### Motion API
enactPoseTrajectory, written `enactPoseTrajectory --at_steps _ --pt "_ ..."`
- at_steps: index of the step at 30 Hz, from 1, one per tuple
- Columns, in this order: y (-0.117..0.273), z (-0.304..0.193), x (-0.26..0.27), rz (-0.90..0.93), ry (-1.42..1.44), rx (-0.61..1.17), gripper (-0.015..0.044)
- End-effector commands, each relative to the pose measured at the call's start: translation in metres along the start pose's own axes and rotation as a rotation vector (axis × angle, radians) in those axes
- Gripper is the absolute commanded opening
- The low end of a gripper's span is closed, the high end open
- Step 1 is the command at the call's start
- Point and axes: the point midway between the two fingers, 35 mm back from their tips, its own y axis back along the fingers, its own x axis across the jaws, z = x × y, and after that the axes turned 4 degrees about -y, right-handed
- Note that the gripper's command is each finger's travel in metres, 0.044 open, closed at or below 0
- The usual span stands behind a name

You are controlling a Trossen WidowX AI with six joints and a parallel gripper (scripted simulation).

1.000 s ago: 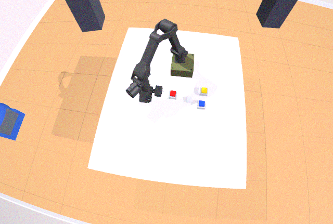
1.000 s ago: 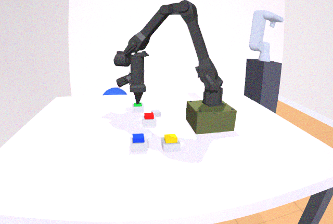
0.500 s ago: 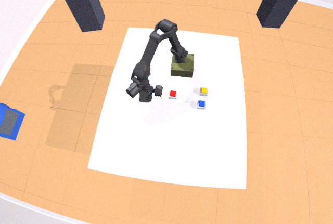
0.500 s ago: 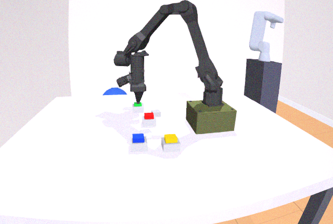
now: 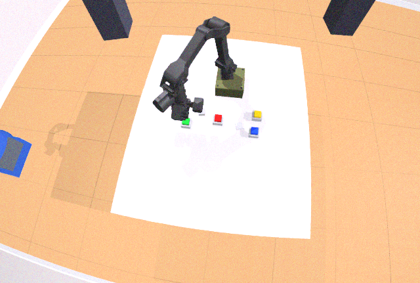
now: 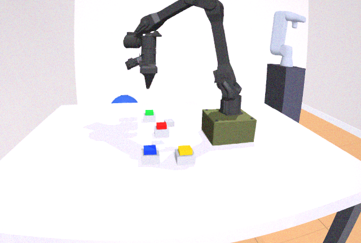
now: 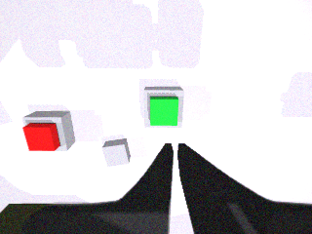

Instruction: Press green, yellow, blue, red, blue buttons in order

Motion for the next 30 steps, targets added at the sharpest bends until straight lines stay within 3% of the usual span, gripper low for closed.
enactPoseTrajectory --at_steps 1,13,24,30 --pt "0.002 0.0 0.01 0.004 0.0 0.016 0.002" --pt "0.006 0.006 0.183 0.019 -0.006 0.007 0.002" --pt "0.009 -0.071 0.312 0.032 -0.005 0.015 0.002" --pt "0.009 -0.107 0.34 0.031 0.0 0.025 0.002"
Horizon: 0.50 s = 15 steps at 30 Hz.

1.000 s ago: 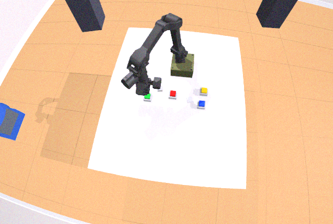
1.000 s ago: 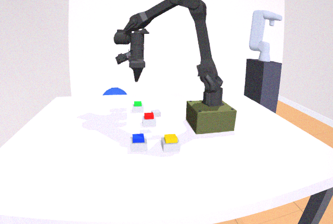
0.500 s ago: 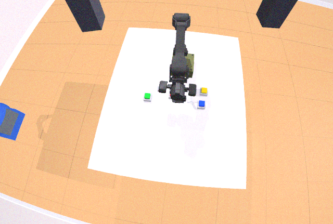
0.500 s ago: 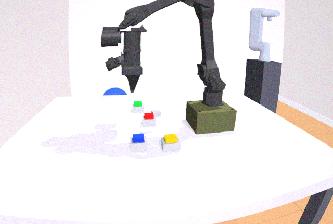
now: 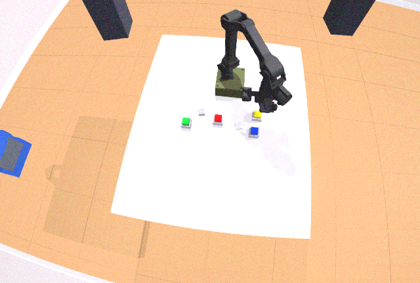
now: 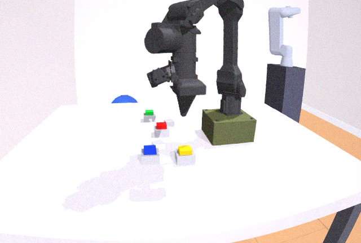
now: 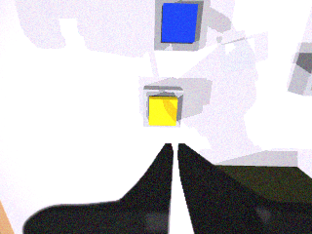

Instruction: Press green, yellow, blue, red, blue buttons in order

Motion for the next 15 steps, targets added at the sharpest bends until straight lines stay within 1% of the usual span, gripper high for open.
enactPoseTrajectory --at_steps 1,2,5,6,15 --pt "-0.002 -0.006 0.003 0.0 -0.018 0.0 0.002" --pt "-0.01 -0.006 0.004 0.0 -0.018 0.0 0.002" --pt "-0.052 -0.006 0.004 0.0 -0.018 0.0 0.002" --pt "-0.059 -0.006 0.003 0.0 -0.018 0.0 0.002" --pt "-0.067 -0.006 0.003 0.0 -0.018 0.0 0.002"
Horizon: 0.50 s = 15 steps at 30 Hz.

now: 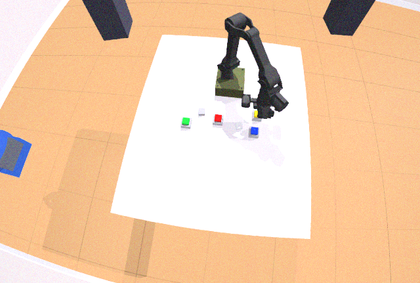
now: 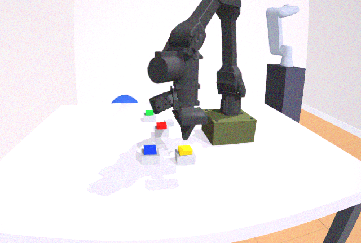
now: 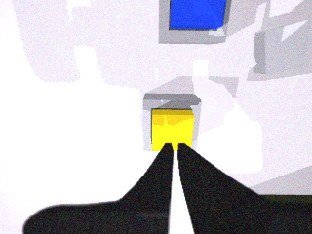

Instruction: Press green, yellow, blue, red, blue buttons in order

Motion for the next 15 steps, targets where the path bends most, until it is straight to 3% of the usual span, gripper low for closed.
enactPoseTrajectory --at_steps 1,15 --pt "-0.006 -0.001 -0.001 -0.003 -0.004 0.004 0.002" --pt "-0.029 -0.001 -0.001 -0.003 -0.004 0.004 0.002"
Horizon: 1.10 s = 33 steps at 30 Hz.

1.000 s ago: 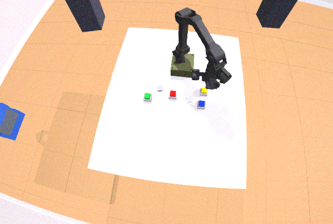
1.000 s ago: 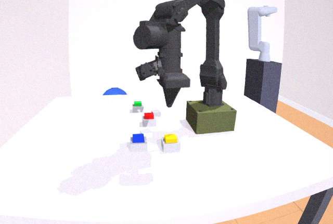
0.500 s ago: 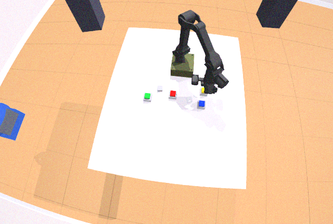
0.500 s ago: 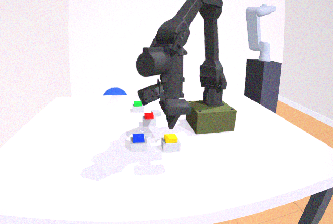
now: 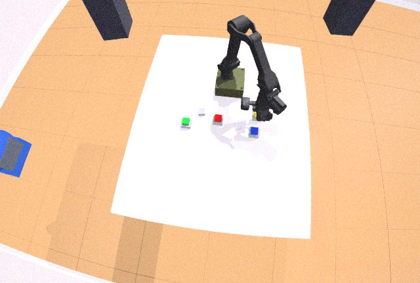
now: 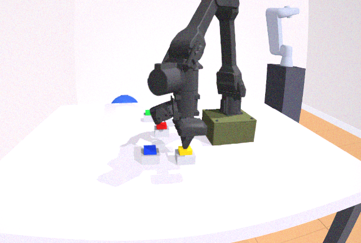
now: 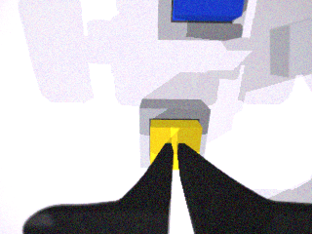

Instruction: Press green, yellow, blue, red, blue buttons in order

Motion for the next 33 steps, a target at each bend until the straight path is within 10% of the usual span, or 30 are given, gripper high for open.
enactPoseTrajectory --at_steps 1,20,33 --pt "-0.005 -0.001 -0.001 -0.001 -0.003 0.001 0.002" --pt "-0.006 -0.001 -0.001 -0.001 -0.003 0.001 0.002" --pt "0.069 0.001 0.001 0.004 0.014 0.0 0.002"
